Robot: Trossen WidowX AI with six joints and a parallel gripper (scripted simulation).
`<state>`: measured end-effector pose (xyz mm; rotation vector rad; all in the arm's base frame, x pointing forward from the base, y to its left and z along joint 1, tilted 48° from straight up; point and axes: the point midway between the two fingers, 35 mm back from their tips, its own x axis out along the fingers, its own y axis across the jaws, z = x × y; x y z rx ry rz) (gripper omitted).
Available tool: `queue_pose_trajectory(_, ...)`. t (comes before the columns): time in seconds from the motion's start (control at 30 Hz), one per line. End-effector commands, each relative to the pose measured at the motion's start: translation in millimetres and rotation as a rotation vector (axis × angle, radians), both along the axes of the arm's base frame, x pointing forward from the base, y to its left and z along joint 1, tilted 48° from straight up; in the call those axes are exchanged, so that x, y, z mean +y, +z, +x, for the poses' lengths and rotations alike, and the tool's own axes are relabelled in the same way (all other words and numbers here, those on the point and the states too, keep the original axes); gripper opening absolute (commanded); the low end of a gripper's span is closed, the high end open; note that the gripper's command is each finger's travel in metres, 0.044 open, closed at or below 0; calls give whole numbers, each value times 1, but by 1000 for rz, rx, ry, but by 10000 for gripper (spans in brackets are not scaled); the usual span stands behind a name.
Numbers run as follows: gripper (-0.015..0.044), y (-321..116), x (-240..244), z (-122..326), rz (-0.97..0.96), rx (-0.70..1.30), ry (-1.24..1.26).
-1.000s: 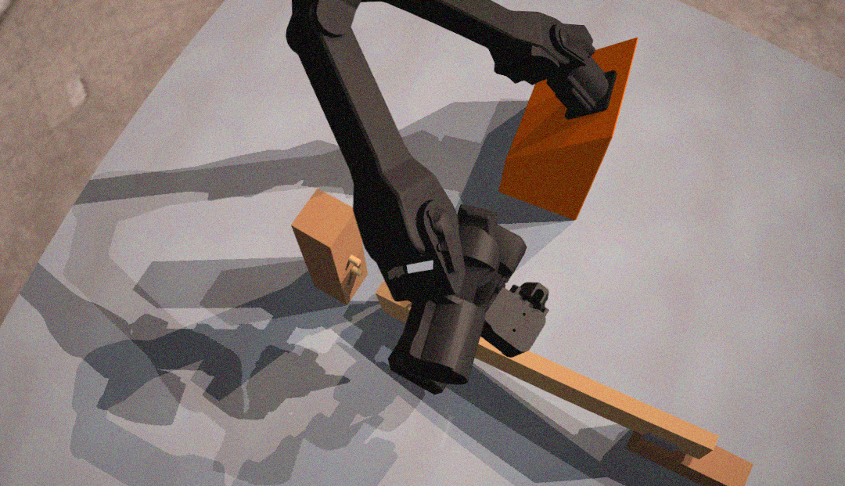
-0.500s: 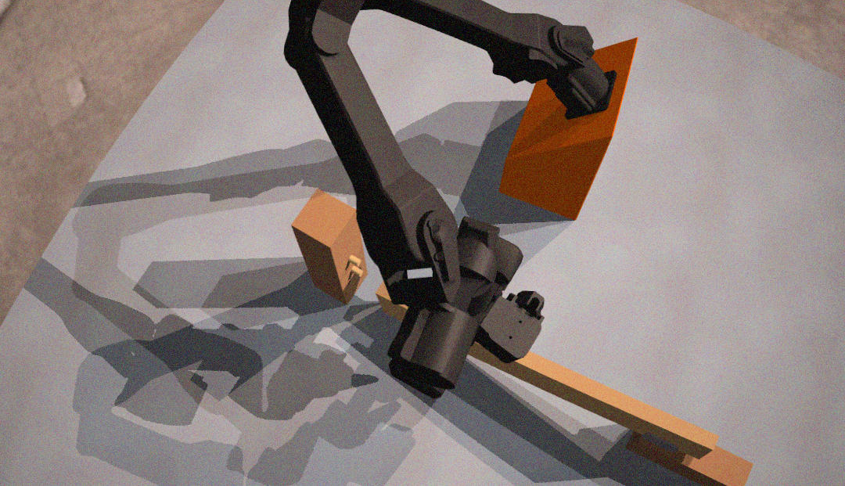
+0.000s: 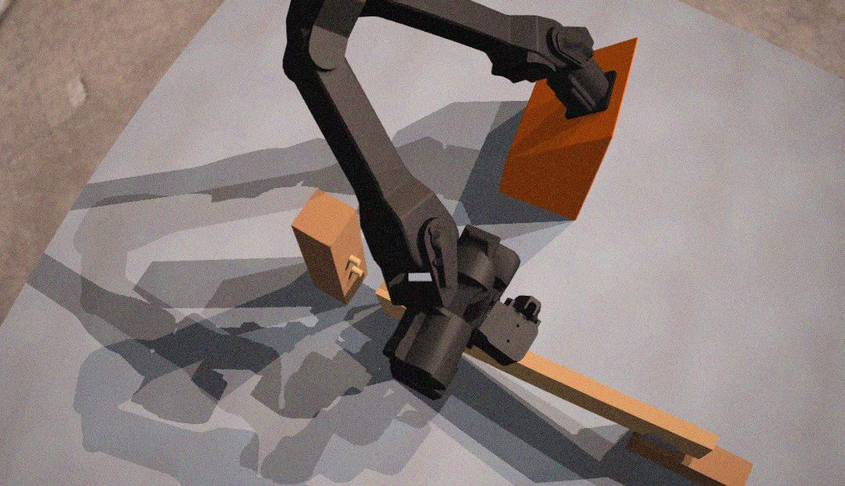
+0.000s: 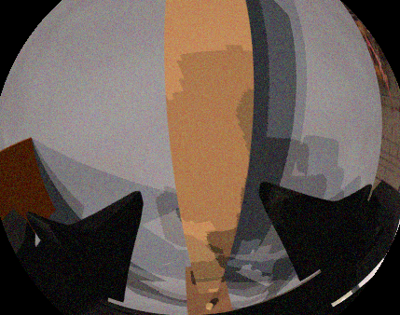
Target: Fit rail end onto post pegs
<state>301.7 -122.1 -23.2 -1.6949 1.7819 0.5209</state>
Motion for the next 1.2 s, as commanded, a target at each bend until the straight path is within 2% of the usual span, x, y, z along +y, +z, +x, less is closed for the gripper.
queue_pose_trajectory(0.0,335,-1,-2,-1,-5,7,3)
queue_pose_trajectory(0.37,46,-1,-2,-1,-5,7,3)
queue_pose_trajectory(0.6,0,-1,-2,-1,-5,7,3)
queue_pose_trajectory(1.17,0,0,1,-1,-5,7,3)
